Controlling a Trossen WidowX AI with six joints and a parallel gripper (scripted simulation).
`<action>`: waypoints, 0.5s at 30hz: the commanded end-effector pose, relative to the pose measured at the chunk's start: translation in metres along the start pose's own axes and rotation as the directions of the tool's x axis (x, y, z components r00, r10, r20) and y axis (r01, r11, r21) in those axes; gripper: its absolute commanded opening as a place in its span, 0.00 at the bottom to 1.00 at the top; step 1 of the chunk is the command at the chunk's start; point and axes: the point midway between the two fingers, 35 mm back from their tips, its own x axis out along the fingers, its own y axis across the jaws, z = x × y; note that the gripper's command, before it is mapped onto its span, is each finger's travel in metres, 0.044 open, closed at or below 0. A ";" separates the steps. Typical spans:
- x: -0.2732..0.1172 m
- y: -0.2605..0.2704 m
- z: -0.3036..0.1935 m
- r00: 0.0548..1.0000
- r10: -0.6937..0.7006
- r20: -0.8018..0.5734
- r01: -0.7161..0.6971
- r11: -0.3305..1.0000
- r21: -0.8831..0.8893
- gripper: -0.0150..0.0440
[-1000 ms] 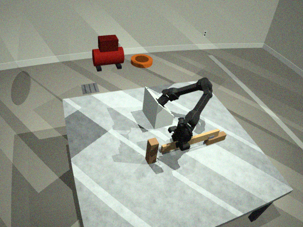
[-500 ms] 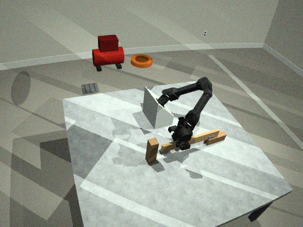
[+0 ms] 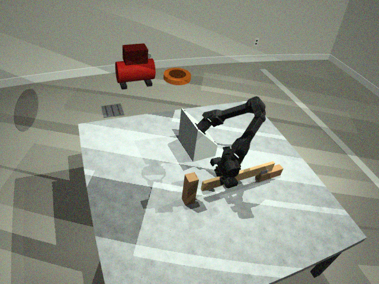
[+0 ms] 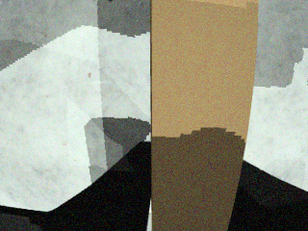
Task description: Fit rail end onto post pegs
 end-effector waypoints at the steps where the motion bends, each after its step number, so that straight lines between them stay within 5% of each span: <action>1: -0.002 0.000 0.000 1.000 -0.003 0.000 0.003 1.000 0.000 0.25; 15: 0.000 0.000 -0.003 1.000 -0.003 0.000 0.003 1.000 0.000 0.25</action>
